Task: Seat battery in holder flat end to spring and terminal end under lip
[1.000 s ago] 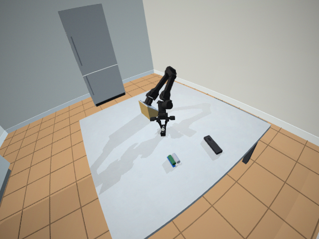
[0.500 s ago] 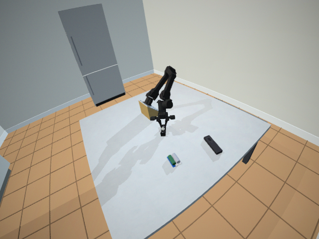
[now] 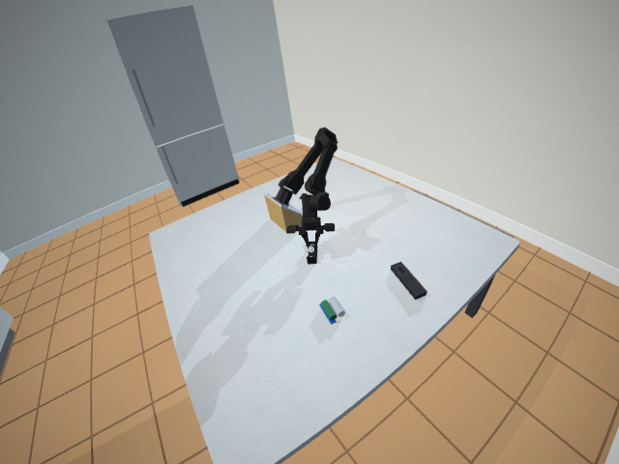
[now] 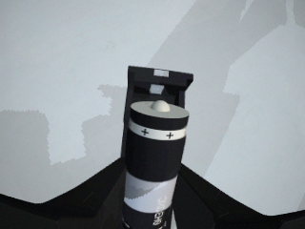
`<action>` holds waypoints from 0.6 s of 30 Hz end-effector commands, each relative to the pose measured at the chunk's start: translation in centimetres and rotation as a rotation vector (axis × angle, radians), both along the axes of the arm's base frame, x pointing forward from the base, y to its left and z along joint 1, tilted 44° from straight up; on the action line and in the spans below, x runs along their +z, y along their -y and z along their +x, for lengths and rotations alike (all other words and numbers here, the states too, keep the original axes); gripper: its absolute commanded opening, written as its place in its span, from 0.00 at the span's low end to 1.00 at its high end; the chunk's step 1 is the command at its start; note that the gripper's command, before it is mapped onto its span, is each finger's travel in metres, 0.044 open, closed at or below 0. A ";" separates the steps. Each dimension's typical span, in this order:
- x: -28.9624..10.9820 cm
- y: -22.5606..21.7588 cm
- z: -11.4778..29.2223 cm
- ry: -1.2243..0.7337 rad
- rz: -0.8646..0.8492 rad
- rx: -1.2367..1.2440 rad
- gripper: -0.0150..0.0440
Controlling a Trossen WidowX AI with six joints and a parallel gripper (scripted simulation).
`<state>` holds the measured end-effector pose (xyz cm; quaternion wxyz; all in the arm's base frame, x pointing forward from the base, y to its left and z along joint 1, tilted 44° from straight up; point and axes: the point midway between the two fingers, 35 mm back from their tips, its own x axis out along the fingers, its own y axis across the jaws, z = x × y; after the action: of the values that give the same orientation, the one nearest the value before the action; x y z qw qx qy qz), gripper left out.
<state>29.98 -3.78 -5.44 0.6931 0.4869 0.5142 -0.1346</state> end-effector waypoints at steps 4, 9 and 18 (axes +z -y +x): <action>-0.3 -0.3 -0.3 -0.023 0.022 0.021 0.40; -0.4 -0.3 -0.1 -0.040 0.033 0.040 0.40; -0.7 -0.2 0.1 -0.069 0.056 0.072 0.40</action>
<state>30.30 -3.89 -5.79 0.6757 0.4821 0.5447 -0.1194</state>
